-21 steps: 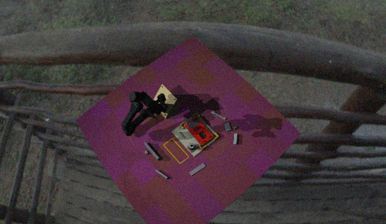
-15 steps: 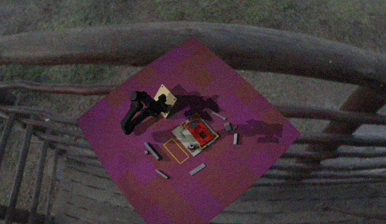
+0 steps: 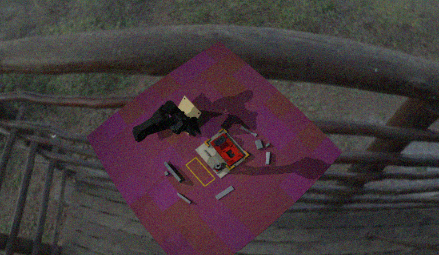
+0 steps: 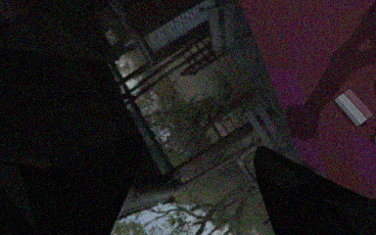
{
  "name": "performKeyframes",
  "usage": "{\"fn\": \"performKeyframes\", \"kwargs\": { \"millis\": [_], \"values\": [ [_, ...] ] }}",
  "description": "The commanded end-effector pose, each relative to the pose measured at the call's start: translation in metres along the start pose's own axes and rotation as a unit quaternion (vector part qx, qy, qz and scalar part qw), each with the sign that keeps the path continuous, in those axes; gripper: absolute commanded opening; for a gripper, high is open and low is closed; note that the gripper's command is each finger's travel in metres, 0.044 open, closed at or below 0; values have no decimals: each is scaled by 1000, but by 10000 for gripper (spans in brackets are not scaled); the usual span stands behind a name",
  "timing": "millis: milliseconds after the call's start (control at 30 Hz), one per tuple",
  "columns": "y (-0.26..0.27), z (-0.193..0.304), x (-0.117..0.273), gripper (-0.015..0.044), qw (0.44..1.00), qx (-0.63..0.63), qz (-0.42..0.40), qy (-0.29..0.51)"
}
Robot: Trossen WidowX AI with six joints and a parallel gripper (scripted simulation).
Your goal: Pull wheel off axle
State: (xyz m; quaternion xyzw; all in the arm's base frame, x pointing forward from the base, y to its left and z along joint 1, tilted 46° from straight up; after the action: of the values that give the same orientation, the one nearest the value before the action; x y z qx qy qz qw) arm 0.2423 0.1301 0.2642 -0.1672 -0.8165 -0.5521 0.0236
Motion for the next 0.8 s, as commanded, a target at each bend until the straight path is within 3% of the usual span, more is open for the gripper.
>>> {"fn": "performKeyframes", "kwargs": {
  "millis": [0,367,767],
  "values": [
    [-3,8,-23,300,994,99,39,-3],
    [-42,6,-102,300,869,435,237,20],
    [-115,-22,-166,300,592,648,436,200]
  ]
}}
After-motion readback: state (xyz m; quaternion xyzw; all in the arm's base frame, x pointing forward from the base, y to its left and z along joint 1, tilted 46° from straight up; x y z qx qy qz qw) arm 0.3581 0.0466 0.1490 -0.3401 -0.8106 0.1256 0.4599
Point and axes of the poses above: the point midway between the two fingers, 35 mm back from their tips, its own x axis back along the fingers, its own y axis across the jaws, z = x × y, the point moved 1 cm from there along x, back along the fingers, and after that the axes turned 13 degrees about x, right-handed, at the moved point
